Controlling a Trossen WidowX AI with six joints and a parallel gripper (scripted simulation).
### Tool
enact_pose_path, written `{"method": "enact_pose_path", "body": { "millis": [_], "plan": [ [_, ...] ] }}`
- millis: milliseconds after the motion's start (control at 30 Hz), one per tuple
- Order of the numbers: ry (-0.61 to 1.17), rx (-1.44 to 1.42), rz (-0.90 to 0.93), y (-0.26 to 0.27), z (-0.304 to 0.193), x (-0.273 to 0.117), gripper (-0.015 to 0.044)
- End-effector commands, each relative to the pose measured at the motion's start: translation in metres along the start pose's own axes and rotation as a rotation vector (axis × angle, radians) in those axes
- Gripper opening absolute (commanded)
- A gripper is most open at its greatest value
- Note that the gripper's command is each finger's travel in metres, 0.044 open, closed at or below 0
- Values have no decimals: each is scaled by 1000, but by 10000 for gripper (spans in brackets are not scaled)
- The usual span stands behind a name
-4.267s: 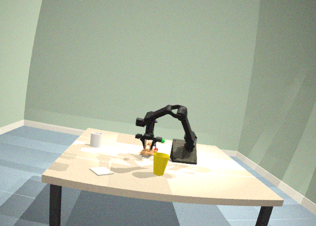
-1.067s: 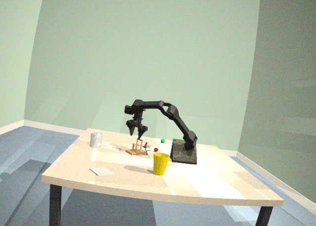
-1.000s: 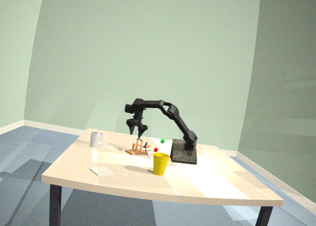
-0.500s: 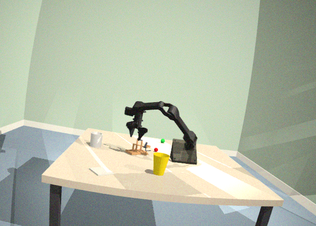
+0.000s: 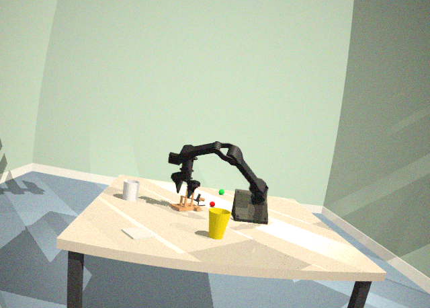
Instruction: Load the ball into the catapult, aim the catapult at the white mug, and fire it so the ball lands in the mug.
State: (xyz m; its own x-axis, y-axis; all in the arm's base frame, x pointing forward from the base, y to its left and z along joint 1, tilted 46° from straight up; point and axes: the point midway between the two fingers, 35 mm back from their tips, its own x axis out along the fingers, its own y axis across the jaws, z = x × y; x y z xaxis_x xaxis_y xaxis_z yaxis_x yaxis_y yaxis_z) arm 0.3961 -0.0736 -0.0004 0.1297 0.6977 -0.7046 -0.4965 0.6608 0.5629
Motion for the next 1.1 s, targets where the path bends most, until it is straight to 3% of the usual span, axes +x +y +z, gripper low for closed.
{"method": "enact_pose_path", "body": {
  "millis": [0, 800, 1067],
  "plan": [
    [-6, 5, 3, 0, 0, 8, 440],
    [-7, 4, 5, 2, 0, 43, 440],
    [0, 0, 2, 1, 0, 40, 230]
  ]
}}
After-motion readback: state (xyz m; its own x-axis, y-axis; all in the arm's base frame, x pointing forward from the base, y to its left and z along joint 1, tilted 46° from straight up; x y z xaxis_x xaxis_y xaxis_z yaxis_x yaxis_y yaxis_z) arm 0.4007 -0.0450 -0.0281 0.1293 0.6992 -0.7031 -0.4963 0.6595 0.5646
